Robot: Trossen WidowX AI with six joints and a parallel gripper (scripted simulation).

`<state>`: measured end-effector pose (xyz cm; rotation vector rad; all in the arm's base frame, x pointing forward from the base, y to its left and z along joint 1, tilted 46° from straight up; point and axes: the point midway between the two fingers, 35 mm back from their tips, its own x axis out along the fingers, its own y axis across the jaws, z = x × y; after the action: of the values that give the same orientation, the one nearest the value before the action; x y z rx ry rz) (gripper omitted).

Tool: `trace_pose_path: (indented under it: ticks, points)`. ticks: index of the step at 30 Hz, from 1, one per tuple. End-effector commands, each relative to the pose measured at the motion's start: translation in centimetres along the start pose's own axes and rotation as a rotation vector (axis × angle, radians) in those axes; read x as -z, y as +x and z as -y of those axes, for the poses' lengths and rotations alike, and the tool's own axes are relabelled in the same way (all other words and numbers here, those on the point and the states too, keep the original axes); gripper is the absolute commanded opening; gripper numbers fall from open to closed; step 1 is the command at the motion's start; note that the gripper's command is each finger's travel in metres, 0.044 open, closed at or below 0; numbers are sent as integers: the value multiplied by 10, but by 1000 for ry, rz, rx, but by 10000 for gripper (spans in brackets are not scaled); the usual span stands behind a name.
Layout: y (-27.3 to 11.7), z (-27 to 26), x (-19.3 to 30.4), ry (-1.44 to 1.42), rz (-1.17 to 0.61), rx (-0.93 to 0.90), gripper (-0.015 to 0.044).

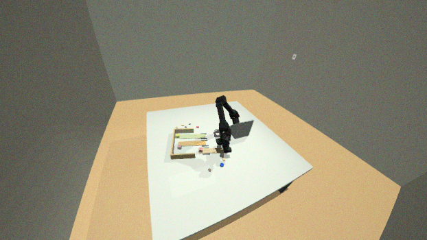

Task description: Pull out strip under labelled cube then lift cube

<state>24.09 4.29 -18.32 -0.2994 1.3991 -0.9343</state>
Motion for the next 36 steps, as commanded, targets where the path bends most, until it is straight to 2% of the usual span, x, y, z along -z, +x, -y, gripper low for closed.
trace_pose_path:
  ticks: [1,6,10,23,36]
  points:
    - [-30,-3,-3,0,-6,-2,0]
    - [-39,-3,-3,0,-11,2,0]
    - [-37,-2,-23,93,-10,3,105]
    - [-41,0,-71,100,-8,4,440]
    - [-48,1,-118,102,-7,5,440]
